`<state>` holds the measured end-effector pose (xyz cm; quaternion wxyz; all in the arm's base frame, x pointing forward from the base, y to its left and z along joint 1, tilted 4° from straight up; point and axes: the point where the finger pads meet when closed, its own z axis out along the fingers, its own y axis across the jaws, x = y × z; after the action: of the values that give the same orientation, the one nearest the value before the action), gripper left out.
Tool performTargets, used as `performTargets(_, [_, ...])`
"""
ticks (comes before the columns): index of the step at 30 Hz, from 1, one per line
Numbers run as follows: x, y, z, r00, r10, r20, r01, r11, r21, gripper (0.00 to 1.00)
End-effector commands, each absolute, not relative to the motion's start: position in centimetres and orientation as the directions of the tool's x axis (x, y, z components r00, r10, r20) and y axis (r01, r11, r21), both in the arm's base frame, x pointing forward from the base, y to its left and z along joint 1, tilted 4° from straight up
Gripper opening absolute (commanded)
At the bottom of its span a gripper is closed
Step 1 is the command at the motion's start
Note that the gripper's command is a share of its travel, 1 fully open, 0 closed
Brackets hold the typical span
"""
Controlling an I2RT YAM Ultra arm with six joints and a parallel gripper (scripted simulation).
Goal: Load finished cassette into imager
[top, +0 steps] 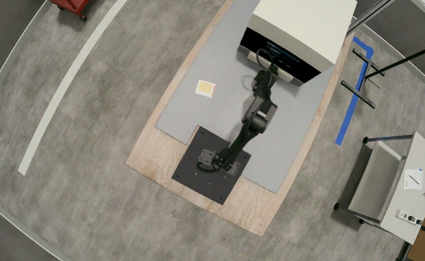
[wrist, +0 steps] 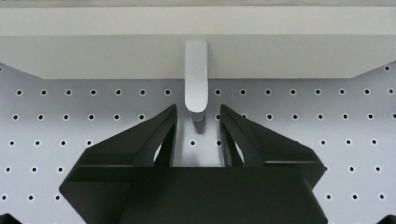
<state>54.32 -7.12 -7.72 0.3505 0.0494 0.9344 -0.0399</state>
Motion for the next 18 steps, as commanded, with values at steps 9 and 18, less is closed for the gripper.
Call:
performTargets(9, [56.5,-7.6,-4.6,-0.694,0.055,-0.718,0.118,0.992,-0.039,0.35])
performTargets(18, [56.5,-7.6,-4.6,-0.694,0.055,-0.718,0.118,0.992,-0.039,0.35])
